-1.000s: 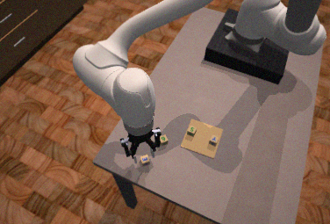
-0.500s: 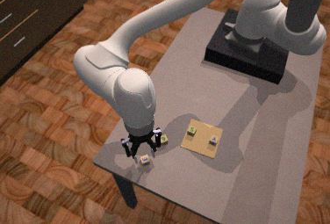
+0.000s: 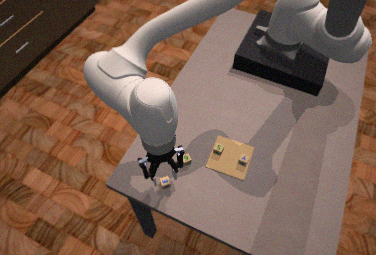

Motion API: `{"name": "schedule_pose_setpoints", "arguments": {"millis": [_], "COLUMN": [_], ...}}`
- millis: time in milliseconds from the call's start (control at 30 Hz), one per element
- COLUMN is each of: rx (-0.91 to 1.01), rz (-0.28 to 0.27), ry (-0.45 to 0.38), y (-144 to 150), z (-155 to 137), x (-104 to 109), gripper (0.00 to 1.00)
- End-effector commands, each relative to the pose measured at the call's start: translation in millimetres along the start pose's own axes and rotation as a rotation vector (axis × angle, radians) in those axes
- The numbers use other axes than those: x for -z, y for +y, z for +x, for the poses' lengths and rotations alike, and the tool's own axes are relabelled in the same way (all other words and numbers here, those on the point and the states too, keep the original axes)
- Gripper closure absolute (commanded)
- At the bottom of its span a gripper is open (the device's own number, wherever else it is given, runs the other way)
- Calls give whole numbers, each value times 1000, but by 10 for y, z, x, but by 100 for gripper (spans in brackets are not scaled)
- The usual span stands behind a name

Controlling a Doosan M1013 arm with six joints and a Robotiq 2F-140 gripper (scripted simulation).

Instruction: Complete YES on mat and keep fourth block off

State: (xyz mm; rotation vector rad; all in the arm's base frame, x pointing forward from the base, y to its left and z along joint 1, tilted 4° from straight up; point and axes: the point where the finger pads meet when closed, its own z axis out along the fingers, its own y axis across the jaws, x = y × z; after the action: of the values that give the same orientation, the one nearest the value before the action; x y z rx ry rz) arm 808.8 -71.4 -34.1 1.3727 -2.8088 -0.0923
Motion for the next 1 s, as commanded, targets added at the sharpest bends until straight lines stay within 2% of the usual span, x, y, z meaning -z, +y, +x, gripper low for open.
{"name": "schedule_pose_setpoints", "arguments": {"millis": [0, 533, 967], "rx": [2, 2, 2], "rz": [-2, -2, -2], "ry": [-2, -2, -2], "y": [27, 27, 28], "z": [-21, -21, -22], "x": [-15, -29, -228], "gripper": [60, 60, 60]}}
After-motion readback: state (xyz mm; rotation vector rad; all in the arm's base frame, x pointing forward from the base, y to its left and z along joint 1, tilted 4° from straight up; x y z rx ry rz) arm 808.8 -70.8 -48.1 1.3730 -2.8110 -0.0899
